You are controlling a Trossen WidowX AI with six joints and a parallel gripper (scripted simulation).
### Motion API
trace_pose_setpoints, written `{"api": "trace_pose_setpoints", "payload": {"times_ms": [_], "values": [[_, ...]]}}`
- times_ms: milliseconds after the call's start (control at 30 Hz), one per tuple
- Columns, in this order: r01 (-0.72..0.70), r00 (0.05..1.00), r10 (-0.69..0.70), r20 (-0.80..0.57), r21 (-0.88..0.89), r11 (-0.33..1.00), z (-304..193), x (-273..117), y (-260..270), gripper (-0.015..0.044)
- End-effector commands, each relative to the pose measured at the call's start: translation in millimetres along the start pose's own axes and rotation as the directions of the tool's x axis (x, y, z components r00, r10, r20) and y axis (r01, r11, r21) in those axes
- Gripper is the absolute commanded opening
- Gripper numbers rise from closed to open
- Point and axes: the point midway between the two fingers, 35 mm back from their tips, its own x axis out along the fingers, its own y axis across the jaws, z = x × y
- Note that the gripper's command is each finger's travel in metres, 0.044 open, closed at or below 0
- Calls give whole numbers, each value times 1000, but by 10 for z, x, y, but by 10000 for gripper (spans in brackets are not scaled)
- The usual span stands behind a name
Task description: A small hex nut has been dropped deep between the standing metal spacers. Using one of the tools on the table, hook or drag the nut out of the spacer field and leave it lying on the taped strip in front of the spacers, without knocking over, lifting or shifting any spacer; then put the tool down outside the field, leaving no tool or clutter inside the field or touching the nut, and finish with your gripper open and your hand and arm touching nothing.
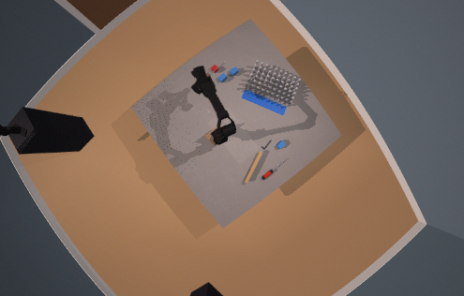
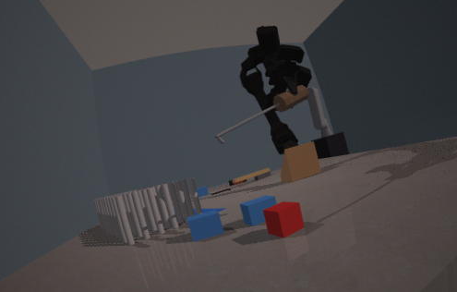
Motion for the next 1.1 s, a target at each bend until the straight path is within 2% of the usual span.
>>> {"api": "trace_pose_setpoints", "payload": {"times_ms": [0, 233, 500, 1067], "values": [[9, 1000, -7, -14, 135, 991, -104, -80, 37, 0], [18, 1000, -9, -27, 368, 930, -259, -173, 138, 0], [33, 999, -9, -42, 608, 794, -430, -277, 264, 0], [70, 997, -5, -72, 944, 322, -757, -484, 569, 0]]}}
